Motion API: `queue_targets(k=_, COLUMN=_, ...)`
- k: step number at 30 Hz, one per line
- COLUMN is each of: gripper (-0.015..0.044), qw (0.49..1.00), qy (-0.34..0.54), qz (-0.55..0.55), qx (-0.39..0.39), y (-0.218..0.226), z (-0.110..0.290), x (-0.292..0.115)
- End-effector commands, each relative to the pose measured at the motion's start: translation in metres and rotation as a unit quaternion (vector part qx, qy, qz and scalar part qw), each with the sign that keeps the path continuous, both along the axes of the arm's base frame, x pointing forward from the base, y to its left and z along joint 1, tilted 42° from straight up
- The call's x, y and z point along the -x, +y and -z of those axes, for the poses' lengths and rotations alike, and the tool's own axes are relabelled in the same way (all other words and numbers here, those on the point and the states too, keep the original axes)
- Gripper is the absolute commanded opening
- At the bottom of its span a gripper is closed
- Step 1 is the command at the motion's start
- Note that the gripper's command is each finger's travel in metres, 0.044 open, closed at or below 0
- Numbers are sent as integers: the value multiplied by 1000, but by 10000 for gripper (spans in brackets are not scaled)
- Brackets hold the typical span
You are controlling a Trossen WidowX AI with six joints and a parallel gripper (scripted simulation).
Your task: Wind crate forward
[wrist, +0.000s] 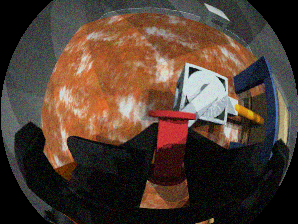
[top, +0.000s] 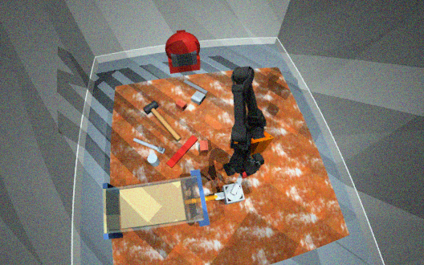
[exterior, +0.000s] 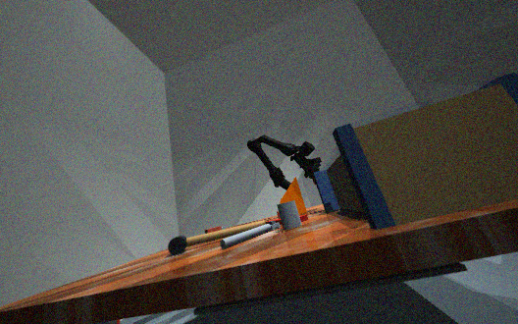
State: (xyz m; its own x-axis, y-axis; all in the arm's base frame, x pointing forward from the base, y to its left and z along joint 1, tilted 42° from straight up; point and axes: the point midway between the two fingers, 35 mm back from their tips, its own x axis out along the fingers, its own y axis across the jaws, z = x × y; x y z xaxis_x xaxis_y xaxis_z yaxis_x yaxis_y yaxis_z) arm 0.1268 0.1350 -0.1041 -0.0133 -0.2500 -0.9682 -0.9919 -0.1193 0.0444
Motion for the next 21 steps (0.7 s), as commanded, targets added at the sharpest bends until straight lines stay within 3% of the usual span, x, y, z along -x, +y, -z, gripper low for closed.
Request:
queue_targets(k=1, gripper=0, qw=1000, qy=-18, qz=1, qx=14, y=-8, z=-3, x=-13)
queue_targets(k=21, gripper=0, qw=1000, qy=-19, qz=1, qx=14, y=-14, z=-11, x=-41)
